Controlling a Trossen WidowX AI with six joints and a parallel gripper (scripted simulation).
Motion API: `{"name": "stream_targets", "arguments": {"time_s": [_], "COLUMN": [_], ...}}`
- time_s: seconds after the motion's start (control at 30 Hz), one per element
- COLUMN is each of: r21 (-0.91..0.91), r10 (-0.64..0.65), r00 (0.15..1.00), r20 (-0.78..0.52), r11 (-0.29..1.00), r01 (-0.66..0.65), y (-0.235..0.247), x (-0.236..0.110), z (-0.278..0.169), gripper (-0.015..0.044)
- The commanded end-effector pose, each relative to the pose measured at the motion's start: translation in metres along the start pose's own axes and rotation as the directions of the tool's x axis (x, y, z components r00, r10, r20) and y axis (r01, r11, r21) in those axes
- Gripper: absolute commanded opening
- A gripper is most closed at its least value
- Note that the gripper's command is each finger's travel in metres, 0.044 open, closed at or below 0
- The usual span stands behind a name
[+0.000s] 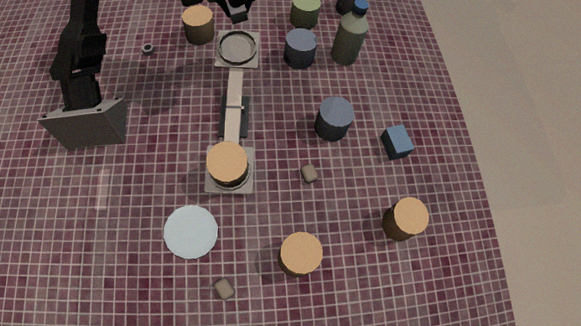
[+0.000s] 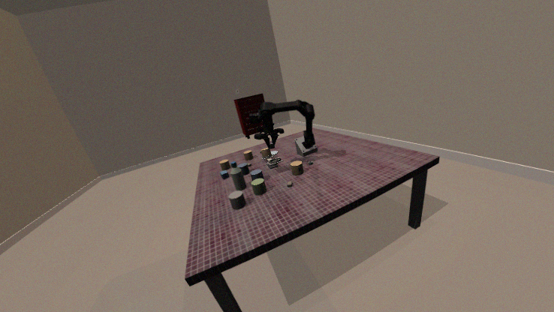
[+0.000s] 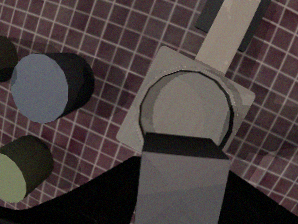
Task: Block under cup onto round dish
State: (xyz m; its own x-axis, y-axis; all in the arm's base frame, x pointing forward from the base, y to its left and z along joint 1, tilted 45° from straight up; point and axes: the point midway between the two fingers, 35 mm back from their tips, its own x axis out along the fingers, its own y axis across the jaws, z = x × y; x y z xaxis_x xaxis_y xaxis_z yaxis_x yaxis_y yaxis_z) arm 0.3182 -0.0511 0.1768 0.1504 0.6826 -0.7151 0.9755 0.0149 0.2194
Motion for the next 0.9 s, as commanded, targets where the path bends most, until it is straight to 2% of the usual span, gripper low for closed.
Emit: {"name": "stream_targets", "arguments": {"time_s": [0.0,0.43,0.87], "r21": [0.002,-0.018,-0.036], "r10": [-0.005,-0.027,-0.054], "r00": [1.0,0.999,0.997], "r20": [0.012,0.046,0.05], "r11": [1.0,0.999,0.998], "r01": [0.005,0.028,0.056], "y": [-0.001,-0.022,-0.068], "x": [-0.002,0.009,0.026], "z": [0.019,0.121,0.211], "gripper": [0.0,0.0,0.0]}}
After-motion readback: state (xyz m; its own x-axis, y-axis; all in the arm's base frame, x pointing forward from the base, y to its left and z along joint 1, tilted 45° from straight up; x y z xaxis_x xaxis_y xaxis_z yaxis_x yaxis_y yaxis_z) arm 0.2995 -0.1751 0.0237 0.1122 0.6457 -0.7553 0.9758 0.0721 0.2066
